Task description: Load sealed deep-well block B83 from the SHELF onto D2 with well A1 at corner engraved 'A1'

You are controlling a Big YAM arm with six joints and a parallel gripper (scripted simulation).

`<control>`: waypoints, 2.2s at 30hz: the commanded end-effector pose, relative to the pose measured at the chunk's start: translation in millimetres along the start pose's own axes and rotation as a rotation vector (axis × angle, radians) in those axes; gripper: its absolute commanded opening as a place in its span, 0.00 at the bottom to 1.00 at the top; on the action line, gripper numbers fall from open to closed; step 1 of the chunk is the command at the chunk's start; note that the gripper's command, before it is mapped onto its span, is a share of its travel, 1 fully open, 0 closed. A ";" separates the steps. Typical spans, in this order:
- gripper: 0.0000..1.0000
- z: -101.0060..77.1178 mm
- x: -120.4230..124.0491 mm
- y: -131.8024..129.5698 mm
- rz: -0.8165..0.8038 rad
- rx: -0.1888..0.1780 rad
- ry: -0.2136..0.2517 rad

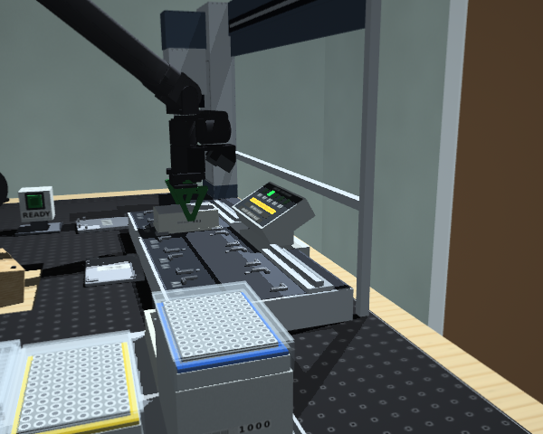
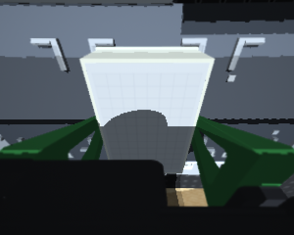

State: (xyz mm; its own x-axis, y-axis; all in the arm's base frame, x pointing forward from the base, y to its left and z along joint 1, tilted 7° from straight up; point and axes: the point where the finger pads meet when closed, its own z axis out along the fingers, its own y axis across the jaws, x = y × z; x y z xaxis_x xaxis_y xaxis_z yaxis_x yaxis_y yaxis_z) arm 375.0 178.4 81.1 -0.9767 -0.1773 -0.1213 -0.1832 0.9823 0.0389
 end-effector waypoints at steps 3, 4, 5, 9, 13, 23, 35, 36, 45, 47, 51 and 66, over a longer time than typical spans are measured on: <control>0.00 -13.4 -15.1 3.5 0.001 -0.012 -0.043; 0.00 -13.4 -15.1 3.5 0.001 -0.012 -0.043; 0.00 -13.4 -15.1 3.5 0.001 -0.012 -0.043; 0.00 -13.4 -15.1 3.3 0.001 -0.012 -0.043; 0.00 -13.4 -15.2 3.2 0.001 -0.012 -0.043; 0.00 -13.4 -15.2 3.0 0.001 -0.012 -0.043; 1.00 -13.4 -15.2 3.0 0.001 -0.012 -0.043; 1.00 -13.4 -15.2 3.0 0.001 -0.012 -0.043; 1.00 -13.4 -15.2 3.0 0.001 -0.012 -0.043; 1.00 -13.4 -15.2 3.0 0.001 -0.012 -0.043; 1.00 -13.4 -15.2 3.0 0.001 -0.012 -0.043; 1.00 -13.4 -15.2 3.0 0.001 -0.012 -0.043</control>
State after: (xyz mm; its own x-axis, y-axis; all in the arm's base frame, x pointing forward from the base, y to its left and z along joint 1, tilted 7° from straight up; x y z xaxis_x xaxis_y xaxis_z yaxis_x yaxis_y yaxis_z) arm 375.1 178.4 81.3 -0.9766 -0.1773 -0.1218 -0.1832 0.9823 0.0391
